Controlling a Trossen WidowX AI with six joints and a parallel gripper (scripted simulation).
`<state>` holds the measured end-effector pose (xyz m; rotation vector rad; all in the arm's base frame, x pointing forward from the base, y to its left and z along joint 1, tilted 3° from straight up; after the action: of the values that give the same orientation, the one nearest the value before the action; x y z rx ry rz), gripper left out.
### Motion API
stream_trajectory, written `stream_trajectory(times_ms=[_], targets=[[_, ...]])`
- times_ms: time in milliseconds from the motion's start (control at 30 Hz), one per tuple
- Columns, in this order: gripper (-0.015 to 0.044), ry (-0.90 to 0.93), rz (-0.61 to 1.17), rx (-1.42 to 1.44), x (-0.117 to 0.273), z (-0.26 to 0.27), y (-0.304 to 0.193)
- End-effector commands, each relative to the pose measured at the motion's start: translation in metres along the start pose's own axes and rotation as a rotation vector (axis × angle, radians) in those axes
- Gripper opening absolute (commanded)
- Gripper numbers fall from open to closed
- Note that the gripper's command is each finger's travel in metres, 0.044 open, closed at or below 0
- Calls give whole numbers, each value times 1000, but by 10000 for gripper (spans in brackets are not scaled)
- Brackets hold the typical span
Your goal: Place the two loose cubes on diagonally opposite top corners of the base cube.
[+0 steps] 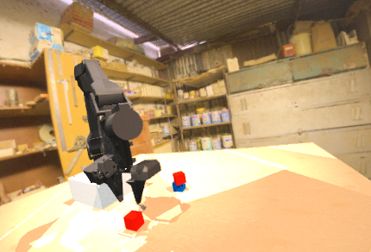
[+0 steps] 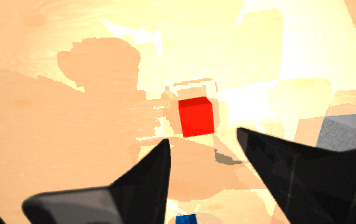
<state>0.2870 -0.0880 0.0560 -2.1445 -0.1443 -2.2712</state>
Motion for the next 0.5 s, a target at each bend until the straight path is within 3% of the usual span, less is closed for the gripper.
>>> stream_trajectory(times_ms=[0, 467], targets=[[265, -4, -3, 0, -14, 0, 1], [265, -4, -3, 0, -30, 0, 1]])
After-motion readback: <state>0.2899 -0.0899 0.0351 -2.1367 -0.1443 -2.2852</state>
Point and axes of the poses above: the point midway between the two fingers, 35 mm back from their tips, its own x axis back along the fingers, its own z axis across the jaws, y = z × x, the point moved 3 cm from there along x, back along the fingers, and after that the axes turned 7 degrees about -x, right-handed, at the moved point
